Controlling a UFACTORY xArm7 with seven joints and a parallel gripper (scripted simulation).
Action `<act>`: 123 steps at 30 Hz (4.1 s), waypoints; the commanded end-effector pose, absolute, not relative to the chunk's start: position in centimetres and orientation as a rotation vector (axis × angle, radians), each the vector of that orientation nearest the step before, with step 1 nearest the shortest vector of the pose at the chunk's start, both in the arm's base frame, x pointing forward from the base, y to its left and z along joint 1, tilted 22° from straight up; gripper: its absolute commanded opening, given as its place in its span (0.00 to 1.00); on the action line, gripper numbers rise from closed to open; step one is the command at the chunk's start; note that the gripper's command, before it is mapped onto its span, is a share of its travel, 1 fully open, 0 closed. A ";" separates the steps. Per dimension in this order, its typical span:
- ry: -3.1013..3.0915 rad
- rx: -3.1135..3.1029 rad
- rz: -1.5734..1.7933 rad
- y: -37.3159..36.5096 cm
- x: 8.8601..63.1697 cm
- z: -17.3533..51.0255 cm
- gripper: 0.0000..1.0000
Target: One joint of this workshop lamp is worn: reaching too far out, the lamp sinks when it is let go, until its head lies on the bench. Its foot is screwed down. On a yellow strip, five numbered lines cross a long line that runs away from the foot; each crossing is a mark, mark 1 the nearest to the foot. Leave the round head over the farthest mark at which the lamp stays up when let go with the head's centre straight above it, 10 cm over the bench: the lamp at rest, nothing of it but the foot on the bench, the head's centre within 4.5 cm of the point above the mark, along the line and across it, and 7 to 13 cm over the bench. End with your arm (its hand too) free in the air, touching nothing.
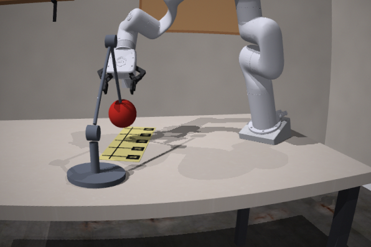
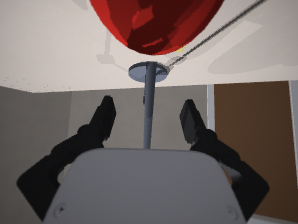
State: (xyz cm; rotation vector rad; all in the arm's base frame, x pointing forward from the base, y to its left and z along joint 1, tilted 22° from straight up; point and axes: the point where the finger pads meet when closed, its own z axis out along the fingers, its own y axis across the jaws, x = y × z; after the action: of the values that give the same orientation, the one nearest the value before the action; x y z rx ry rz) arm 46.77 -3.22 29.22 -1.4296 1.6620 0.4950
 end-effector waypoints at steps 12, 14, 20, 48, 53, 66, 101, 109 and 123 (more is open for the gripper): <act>1.661 -1.429 0.491 -6.0 45.6 31.3 1.00; 1.661 -1.429 0.491 -6.6 45.3 31.7 1.00; 1.661 -1.429 0.491 -8.3 44.5 32.9 1.00; 1.663 -1.427 0.486 -12.8 42.4 36.1 1.00; 1.663 -1.427 0.485 -12.7 42.5 36.1 1.00; 1.663 -1.427 0.486 -12.7 42.5 36.1 1.00; 1.785 -1.495 0.388 -11.2 42.5 37.3 1.00; 1.813 -1.511 0.363 -10.3 42.8 37.1 1.00; 1.804 -1.509 0.368 -8.4 43.9 34.8 1.00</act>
State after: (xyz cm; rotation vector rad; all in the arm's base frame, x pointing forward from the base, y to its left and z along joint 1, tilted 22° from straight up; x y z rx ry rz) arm 43.76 -8.35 34.78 -1.5110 1.8067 0.3746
